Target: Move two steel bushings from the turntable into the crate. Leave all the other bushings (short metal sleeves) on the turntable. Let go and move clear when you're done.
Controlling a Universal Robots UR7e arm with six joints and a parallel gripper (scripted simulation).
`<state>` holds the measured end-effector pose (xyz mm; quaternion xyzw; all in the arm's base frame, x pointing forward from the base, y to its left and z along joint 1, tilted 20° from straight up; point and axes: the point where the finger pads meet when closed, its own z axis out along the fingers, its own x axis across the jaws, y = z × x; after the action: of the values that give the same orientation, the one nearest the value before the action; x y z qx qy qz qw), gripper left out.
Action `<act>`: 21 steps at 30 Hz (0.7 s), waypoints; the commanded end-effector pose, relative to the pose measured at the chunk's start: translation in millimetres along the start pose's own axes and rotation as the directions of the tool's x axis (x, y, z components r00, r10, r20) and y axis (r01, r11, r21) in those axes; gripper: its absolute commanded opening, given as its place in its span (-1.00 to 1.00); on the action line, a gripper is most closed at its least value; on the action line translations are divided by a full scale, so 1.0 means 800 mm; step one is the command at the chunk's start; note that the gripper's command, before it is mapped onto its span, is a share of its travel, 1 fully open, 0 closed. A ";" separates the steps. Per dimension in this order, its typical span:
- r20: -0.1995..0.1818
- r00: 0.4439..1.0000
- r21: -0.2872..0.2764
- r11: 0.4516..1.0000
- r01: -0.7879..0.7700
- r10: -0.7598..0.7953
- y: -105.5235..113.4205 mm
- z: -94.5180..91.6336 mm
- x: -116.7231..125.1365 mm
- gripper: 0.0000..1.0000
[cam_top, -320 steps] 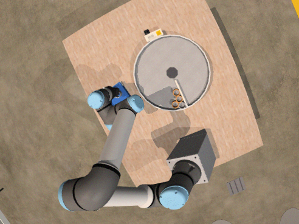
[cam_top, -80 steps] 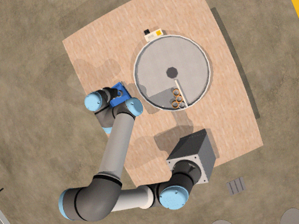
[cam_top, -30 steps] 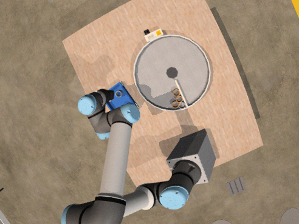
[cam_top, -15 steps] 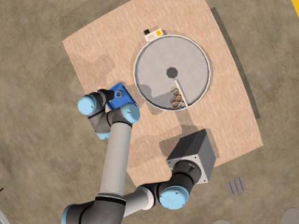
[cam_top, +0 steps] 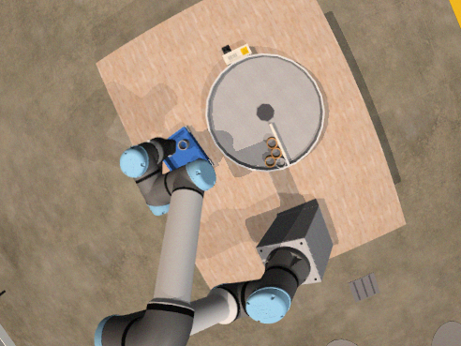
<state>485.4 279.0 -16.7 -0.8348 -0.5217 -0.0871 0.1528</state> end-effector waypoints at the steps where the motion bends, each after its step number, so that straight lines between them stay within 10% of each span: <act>1: -0.001 1.000 -0.001 1.000 0.000 0.000 0.001 -0.001 0.000 -0.05; 14: -0.001 1.000 -0.001 1.000 0.000 0.000 0.001 -0.001 0.000 -0.05; 15: -0.001 1.000 -0.001 1.000 0.000 0.000 0.001 -0.001 0.000 1.00; 21: -0.001 1.000 -0.001 1.000 0.000 0.000 0.001 -0.001 0.000 1.00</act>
<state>485.4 279.0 -16.7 -0.8348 -0.5217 -0.0871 0.1528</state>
